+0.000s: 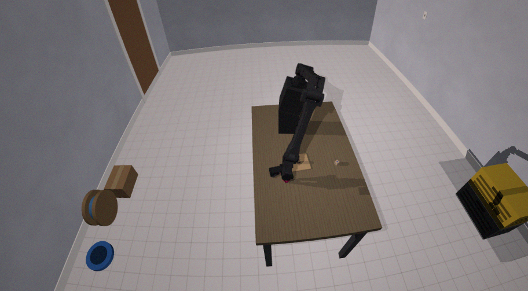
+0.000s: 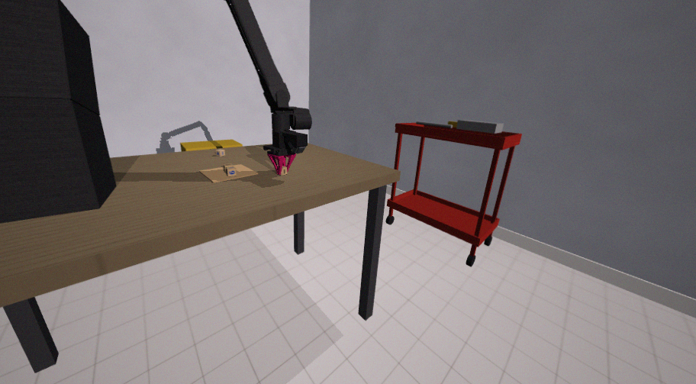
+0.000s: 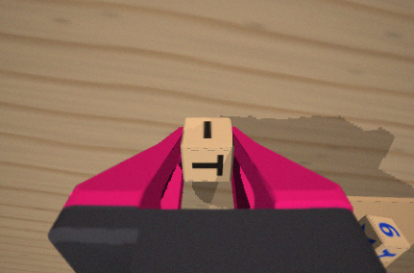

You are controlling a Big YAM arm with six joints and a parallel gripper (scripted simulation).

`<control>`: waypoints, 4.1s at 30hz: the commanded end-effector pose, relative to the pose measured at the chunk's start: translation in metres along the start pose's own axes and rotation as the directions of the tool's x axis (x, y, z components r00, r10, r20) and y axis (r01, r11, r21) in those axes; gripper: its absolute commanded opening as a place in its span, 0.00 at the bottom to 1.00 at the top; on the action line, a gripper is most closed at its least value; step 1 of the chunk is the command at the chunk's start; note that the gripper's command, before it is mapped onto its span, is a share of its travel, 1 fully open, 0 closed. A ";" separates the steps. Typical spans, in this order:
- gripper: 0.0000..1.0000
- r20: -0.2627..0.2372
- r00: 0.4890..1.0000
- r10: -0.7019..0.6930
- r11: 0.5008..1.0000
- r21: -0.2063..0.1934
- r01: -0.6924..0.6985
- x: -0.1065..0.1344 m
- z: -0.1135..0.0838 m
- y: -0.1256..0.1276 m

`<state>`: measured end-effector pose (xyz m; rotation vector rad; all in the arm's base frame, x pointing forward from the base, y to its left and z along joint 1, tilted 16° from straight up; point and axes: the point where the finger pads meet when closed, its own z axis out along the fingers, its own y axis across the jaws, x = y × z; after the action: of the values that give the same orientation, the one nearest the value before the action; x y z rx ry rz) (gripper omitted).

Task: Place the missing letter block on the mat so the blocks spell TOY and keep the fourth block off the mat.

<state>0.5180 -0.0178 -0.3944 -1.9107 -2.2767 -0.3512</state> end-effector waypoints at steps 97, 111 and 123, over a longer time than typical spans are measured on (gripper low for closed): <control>0.21 -0.063 -0.785 -0.616 -0.787 0.013 0.616 0.165 -0.112 -0.106; 0.21 0.007 -0.972 -0.236 -0.972 0.014 0.236 0.162 -0.099 -0.109; 0.21 0.004 -0.973 -0.231 -0.973 0.006 0.231 0.172 -0.063 -0.112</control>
<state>0.3757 0.1040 -0.2851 2.2960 -2.4407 -0.2904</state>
